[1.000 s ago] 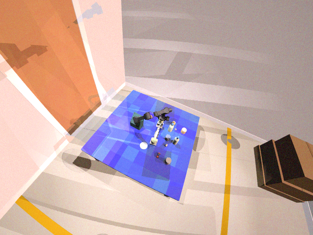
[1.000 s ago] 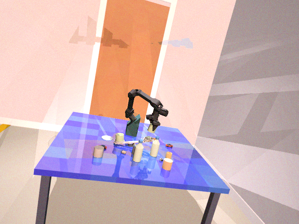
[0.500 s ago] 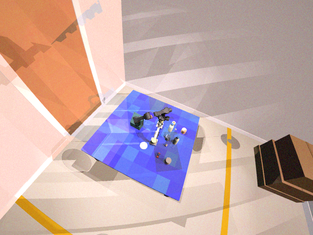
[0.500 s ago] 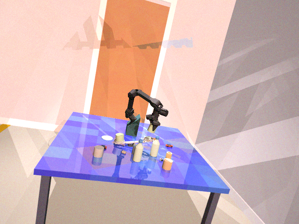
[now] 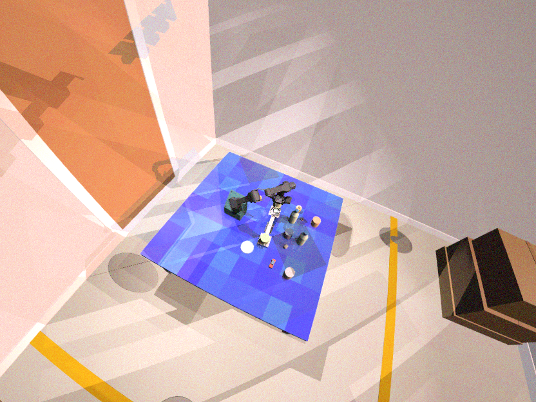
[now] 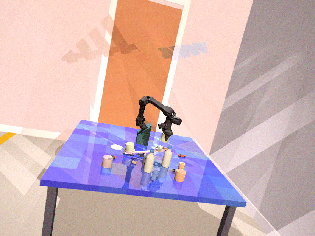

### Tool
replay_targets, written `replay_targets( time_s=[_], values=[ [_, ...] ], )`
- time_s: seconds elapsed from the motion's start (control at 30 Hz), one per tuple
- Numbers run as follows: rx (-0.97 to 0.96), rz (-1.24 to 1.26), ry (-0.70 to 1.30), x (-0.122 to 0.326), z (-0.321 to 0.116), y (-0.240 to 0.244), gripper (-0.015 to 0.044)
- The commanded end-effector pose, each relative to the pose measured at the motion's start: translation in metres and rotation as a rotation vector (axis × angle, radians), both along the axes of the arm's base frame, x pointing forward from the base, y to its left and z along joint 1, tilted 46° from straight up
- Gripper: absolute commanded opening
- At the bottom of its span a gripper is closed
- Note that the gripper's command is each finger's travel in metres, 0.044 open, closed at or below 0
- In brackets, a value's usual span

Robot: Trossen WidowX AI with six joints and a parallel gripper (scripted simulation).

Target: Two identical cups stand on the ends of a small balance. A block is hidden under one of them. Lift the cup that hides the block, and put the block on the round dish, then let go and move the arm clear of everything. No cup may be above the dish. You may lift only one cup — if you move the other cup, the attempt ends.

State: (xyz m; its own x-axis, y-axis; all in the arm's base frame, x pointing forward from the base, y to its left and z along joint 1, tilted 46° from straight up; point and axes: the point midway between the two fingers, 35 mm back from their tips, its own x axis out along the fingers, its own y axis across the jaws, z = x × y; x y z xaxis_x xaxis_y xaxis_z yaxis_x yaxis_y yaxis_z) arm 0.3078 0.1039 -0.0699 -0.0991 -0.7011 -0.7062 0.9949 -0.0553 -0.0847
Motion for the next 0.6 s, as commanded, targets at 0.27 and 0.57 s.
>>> replay_targets(
  time_s=[0.27,0.57],
  values=[
    [0.008,0.0,0.004,-0.043,-0.084,0.018,0.0],
    [0.01,-0.002,0.001,-0.073,-0.129,0.02,0.0]
  ],
)
